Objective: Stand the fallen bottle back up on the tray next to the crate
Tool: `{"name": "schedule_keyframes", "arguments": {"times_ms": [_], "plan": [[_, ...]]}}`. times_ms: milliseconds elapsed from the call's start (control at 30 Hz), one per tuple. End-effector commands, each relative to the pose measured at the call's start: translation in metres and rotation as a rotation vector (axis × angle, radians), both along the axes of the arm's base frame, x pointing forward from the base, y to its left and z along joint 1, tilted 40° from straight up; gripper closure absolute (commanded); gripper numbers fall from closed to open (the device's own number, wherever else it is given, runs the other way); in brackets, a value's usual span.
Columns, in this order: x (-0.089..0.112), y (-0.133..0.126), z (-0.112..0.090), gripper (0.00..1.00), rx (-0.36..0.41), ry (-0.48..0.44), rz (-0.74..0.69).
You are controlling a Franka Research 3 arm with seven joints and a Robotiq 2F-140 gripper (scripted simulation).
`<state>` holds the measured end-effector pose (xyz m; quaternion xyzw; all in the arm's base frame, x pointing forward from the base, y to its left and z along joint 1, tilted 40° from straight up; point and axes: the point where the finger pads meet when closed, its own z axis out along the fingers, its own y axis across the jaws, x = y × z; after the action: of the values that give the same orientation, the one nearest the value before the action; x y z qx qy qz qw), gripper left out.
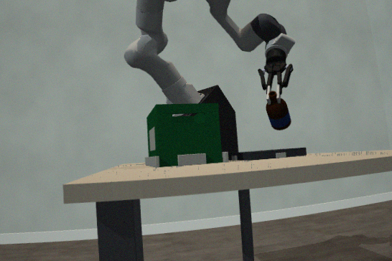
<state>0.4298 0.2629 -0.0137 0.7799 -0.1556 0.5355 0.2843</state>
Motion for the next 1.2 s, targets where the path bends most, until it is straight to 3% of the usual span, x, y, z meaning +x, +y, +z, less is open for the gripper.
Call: {"name": "schedule_keyframes", "arguments": {"times_ms": [0, 1167], "plan": [[0.0028, 0.0021, 0.0055, 1.0, 0.004, -0.039, 0.002], [0.0022, 0.0027, 0.0054, 1.0, -0.015, -0.07, 0.014]]}}
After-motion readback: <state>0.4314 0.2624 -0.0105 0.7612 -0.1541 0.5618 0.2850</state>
